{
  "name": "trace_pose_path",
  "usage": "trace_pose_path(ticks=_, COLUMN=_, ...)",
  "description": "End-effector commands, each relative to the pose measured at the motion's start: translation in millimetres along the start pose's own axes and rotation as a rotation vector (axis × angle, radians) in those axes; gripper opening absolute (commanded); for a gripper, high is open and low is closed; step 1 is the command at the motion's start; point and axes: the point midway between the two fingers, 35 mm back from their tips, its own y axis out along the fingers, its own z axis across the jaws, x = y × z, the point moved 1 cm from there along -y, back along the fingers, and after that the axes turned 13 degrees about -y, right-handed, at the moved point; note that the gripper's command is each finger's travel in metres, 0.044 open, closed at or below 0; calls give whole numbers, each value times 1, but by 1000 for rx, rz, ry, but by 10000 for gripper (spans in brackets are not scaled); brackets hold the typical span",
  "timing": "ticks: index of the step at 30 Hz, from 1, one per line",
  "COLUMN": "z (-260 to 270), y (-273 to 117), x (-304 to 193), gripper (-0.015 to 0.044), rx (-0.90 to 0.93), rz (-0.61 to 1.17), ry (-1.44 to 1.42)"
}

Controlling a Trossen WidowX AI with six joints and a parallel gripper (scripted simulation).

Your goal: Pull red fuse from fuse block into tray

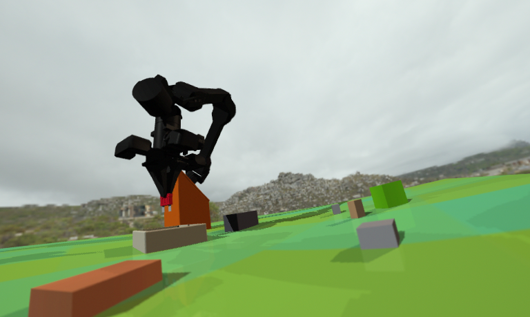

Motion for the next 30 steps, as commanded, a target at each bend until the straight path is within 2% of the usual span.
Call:
trace_pose_path(ticks=1, z=-1, y=5, x=0, gripper=0, rx=0, rz=-2, ry=0)
trace_pose_path(ticks=20, z=0, y=35, x=0, gripper=0, rx=2, rz=-3, ry=-1)
trace_pose_path(ticks=30, z=-1, y=32, x=0, gripper=263, rx=0, rz=1, ry=-9)
